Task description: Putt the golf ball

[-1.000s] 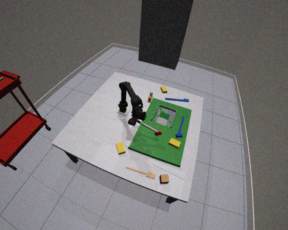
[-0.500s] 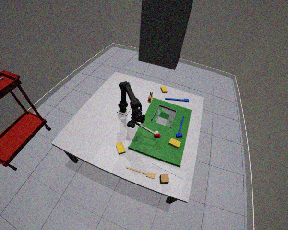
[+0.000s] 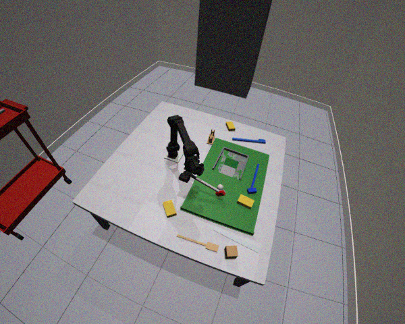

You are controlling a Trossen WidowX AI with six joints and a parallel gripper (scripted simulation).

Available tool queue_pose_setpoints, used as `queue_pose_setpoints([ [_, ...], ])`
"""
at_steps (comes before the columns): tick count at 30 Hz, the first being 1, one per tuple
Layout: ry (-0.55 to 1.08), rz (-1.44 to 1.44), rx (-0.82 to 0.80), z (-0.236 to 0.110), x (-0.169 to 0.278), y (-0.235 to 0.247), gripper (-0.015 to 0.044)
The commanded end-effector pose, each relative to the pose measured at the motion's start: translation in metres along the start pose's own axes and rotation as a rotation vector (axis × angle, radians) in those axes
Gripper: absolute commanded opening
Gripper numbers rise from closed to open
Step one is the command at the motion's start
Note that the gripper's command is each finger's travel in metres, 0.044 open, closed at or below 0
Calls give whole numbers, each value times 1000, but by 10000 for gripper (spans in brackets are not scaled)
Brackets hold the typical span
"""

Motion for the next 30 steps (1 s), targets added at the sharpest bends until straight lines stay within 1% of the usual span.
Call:
queue_pose_setpoints([
  [1, 0, 5, 1, 6, 0, 0, 0],
  [8, 0, 5, 1, 17, 0, 0, 0],
  [19, 0, 0, -1, 14, 0, -1, 0],
  [26, 1, 4, 3, 16, 6, -25, 0],
  [30, 1, 5, 4, 17, 7, -29, 0],
])
Point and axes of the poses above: the point midway between the two fingers, 35 mm back from their tips, its own z axis out along the fingers, its own y axis across the jaws, x = y × z, the point moved 9 cm from there along -z, back along the fingers, and after that the axes turned 12 degrees about -z, right-handed, at the moved point
